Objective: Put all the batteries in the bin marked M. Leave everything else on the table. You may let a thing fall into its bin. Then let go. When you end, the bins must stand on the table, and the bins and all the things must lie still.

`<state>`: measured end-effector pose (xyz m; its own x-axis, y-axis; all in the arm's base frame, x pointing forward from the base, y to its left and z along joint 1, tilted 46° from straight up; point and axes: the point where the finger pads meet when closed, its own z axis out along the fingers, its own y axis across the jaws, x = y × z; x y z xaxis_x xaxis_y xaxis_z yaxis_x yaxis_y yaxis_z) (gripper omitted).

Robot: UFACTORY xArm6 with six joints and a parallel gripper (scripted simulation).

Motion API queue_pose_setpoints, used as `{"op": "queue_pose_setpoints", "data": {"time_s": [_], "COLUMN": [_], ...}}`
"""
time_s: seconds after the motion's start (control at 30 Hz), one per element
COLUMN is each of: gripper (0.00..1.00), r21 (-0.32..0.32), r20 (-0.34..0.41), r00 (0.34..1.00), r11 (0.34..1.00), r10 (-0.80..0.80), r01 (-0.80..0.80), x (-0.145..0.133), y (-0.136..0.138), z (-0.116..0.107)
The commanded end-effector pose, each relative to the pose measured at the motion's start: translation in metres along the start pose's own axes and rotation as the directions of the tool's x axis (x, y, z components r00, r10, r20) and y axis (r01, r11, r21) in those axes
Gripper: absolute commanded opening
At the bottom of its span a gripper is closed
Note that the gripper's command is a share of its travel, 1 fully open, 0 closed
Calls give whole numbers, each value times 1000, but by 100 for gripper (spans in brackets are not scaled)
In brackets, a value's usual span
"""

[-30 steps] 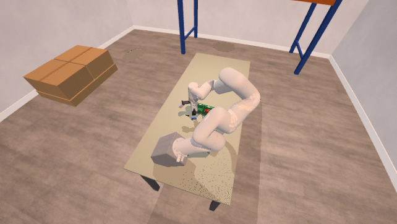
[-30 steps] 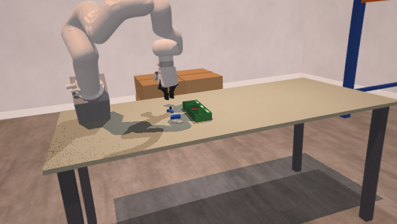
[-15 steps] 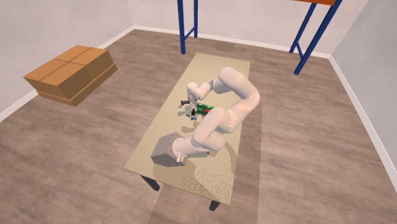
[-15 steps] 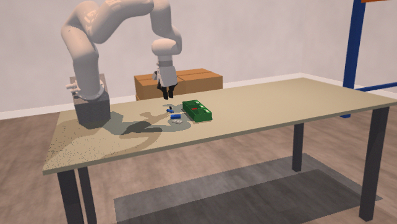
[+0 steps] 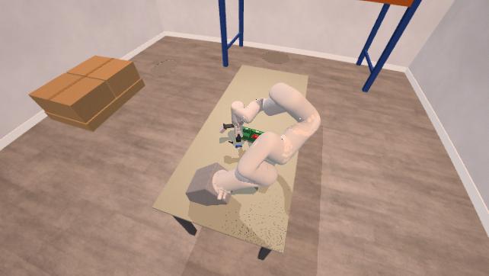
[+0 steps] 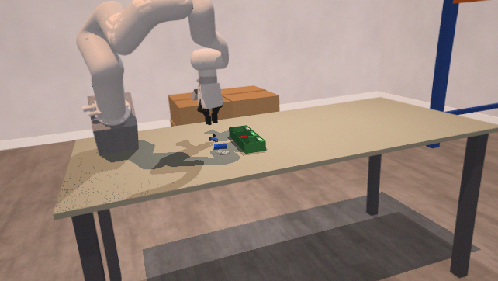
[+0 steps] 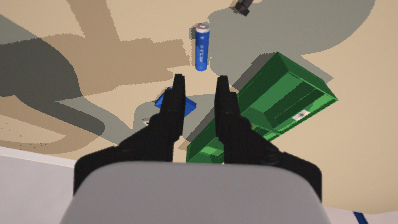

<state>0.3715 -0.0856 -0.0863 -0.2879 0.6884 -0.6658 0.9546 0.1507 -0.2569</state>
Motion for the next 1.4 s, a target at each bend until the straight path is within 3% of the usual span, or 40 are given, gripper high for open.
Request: {"op": "queue_pose_setpoints", "data": {"time_s": [0.0, 0.53, 1.1, 1.37], "gripper": [28, 28, 28, 28], "r21": [-3, -3, -3, -3], "r20": [0, 0, 0, 0], "r00": [1000, 1000, 1000, 1000], "r11": [1000, 1000, 1000, 1000], "r10": [1, 1, 1, 1], "r01": [-1, -1, -1, -1], "x": [0, 0, -1, -1], "y": [1, 1, 2, 2], "z": [-1, -1, 59, 65]}}
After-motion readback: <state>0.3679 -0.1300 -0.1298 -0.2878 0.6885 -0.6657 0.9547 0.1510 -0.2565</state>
